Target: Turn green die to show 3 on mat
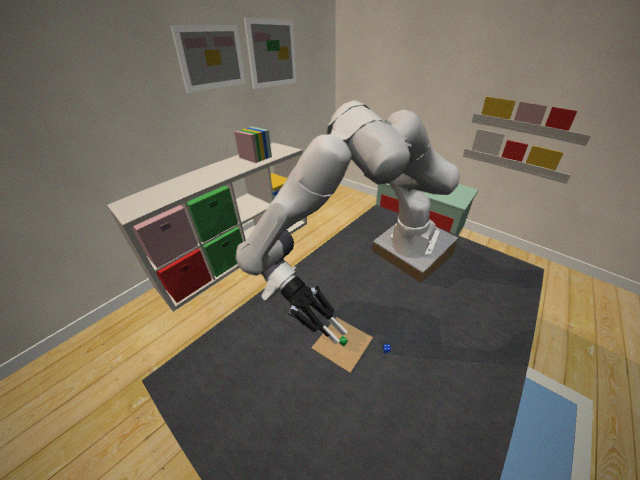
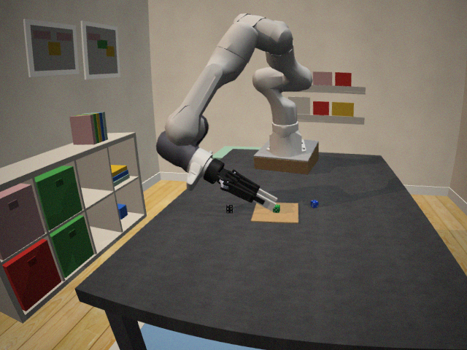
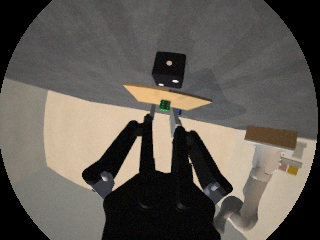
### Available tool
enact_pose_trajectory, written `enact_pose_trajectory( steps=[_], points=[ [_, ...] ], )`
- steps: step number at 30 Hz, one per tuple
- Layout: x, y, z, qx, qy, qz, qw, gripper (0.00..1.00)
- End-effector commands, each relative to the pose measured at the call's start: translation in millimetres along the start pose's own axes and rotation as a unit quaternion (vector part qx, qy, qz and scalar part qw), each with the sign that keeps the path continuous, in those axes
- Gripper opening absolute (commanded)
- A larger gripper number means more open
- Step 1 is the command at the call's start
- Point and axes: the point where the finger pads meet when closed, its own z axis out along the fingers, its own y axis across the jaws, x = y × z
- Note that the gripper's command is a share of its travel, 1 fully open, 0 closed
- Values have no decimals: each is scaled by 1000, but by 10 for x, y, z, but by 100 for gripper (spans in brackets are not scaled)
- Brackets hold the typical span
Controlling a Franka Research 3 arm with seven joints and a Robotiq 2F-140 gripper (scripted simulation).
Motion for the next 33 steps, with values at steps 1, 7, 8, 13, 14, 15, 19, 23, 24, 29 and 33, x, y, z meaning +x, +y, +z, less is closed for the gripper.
enact_pose_trajectory(
  steps=[1, 7, 8, 13, 14, 15, 19, 23, 24, 29, 33],
  points=[
    [-15, 13, -155, -1, -2, 1, 1000, 21],
    [-15, 13, -266, -1, -2, 1, 1000, 21],
    [-15, 13, -283, -1, -2, 1, 1000, 21],
    [-15, 13, -311, -1, -2, 1, 1000, 21],
    [-15, 13, -311, -1, -2, 1, 1000, 21],
    [-17, 13, -313, -1, -2, 1, 1000, 21],
    [-69, 13, -341, -1, -2, 1, 1000, 21],
    [-126, 12, -371, -1, -2, 1, 1000, 21],
    [-160, 12, -389, -1, -2, 1, 1000, 21],
    [-360, 12, -497, -1, -2, 1, 1000, 21],
    [-488, 12, -566, -1, -2, 1, 1000, 21]
  ],
)
